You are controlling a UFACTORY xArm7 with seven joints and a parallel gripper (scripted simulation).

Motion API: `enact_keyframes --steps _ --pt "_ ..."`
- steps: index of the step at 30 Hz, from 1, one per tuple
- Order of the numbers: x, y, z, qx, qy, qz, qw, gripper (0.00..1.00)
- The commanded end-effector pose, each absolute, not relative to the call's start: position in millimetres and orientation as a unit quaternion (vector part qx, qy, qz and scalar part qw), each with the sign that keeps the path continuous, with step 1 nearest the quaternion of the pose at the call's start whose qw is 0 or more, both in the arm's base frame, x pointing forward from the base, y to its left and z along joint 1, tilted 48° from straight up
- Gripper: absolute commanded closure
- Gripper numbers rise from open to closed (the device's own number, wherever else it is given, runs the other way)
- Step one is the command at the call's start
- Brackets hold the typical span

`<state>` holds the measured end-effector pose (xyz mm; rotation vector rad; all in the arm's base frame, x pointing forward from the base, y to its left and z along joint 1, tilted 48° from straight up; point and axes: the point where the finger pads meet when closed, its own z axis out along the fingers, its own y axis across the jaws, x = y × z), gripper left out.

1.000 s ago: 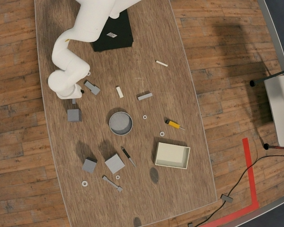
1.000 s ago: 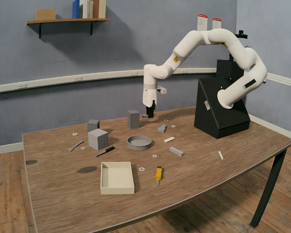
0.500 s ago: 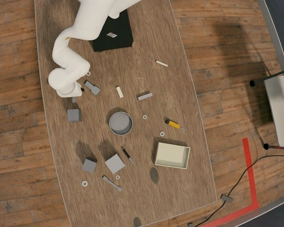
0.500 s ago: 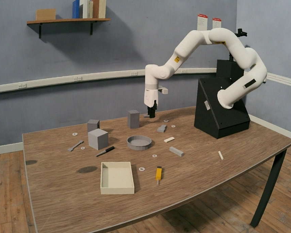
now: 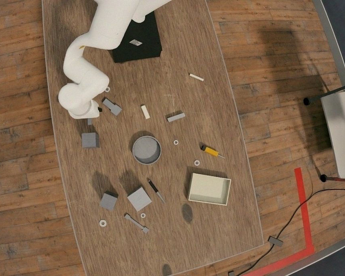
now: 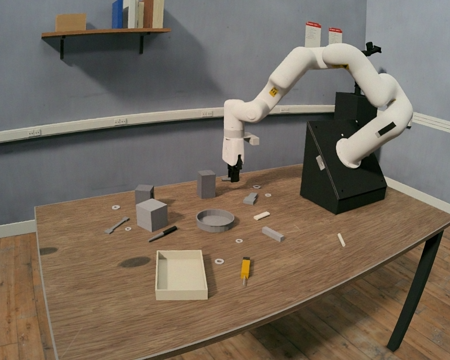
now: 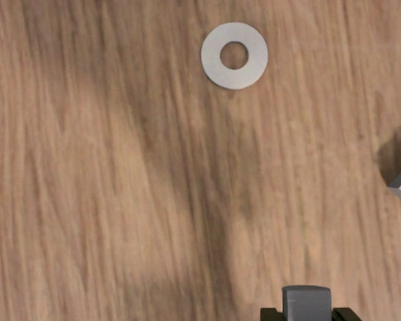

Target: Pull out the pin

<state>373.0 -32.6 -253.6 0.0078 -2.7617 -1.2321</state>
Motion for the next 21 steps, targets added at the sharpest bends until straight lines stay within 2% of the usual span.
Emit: enact_keyframes --steps 1,21 --pt "374.6 -35.9 -253.1 0.002 -0.913 -0.404 0.059 1.00" --pt "374.0 -43.0 -250.0 0.007 -0.913 -0.398 0.088 1.00"
